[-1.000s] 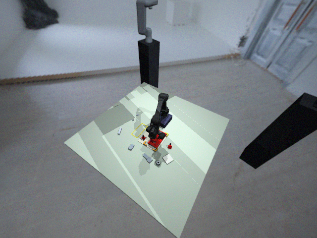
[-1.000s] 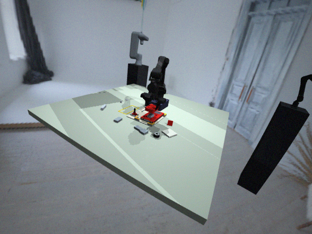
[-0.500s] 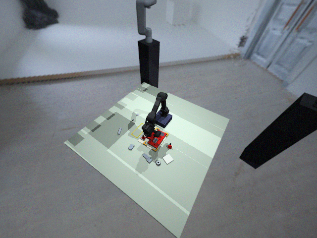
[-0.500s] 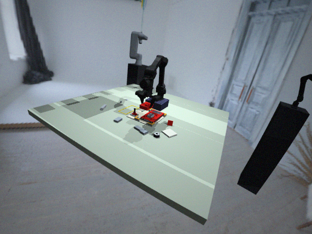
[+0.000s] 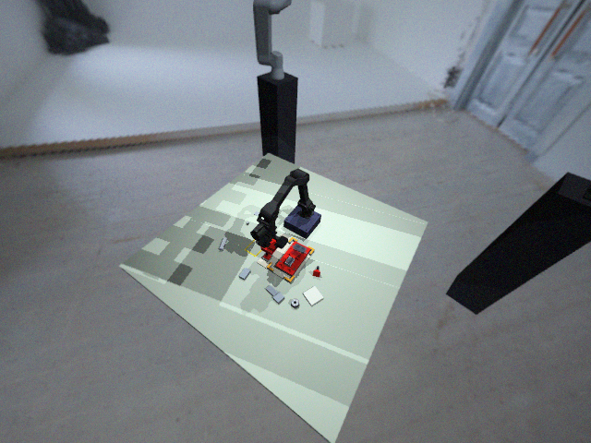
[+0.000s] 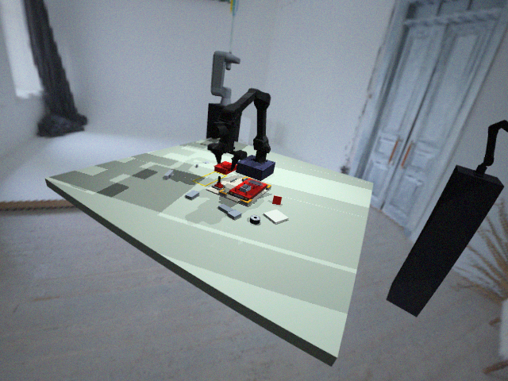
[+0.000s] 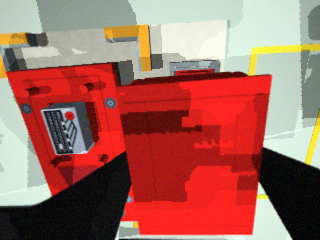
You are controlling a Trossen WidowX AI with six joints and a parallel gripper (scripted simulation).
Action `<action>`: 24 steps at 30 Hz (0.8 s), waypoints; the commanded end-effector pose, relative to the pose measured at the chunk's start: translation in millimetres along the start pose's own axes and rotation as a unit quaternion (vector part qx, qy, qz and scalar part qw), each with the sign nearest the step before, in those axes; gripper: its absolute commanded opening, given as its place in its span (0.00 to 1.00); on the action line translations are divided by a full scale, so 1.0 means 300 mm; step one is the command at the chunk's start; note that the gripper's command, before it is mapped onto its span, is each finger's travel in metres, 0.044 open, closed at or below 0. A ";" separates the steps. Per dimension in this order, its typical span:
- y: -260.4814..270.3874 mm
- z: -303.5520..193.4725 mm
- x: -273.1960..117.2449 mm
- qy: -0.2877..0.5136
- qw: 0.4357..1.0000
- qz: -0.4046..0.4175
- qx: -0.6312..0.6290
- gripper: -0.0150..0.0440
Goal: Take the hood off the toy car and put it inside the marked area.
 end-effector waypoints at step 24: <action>-0.323 -0.224 -0.021 -0.001 1.000 -0.004 -0.003 0.25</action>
Point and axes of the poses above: the point midway between the two fingers, 35 mm back from their tips, its own x axis out along the fingers, its own y axis across the jaws, z = x × y, the point moved 9 cm from there along -x, back along the fingers, and after that the axes turned 15 degrees about -x, right-handed, at the moved point
